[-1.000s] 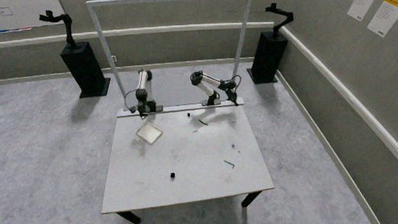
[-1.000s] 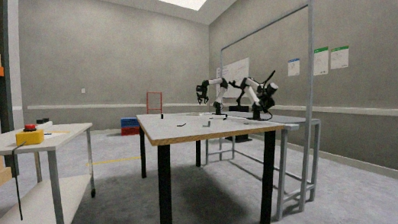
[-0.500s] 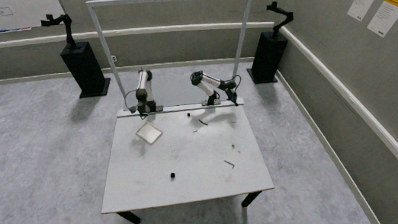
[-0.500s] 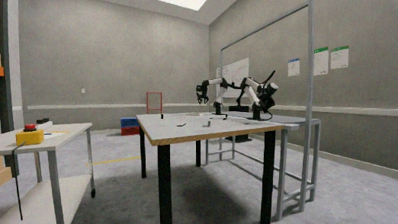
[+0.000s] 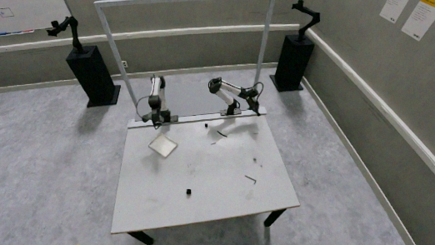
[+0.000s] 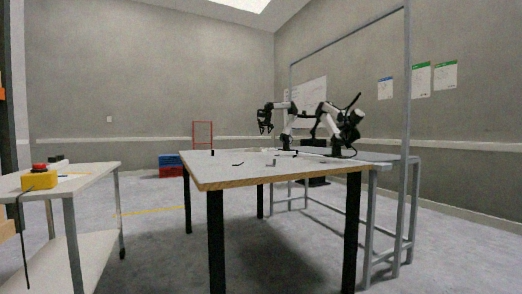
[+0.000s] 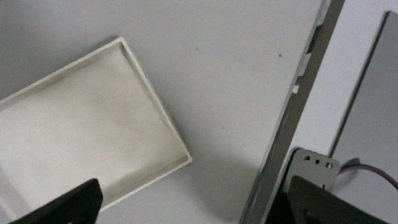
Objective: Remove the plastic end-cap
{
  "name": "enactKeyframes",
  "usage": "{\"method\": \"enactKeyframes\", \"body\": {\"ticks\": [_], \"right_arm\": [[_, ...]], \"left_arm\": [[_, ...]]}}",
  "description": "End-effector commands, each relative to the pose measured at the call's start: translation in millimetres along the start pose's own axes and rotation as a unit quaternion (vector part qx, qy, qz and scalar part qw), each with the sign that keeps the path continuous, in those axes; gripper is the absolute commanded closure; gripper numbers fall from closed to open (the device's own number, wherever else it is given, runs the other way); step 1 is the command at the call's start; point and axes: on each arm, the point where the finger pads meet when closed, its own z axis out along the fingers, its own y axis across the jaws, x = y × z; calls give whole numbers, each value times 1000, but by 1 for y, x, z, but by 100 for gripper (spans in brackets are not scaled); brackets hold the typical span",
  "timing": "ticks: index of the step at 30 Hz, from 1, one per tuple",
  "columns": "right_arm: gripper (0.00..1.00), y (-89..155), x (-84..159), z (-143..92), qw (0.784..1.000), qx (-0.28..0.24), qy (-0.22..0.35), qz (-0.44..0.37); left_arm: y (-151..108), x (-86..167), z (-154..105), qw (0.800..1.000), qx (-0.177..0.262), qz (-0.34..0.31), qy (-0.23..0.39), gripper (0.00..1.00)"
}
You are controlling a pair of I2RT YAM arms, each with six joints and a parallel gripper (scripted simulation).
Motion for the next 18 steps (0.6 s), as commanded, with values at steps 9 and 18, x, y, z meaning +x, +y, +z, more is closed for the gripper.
{"method": "enactKeyframes", "body": {"ticks": [9, 18], "right_arm": [[0, 23, 15, -21, 994, -46, 43, -85], [0, 94, 57, -34, 925, -163, 122, -320]], "left_arm": [[23, -26, -6, 998, -36, 53, -23, 100], [37, -75, -11, 994, -41, 12, -96, 100]]}}
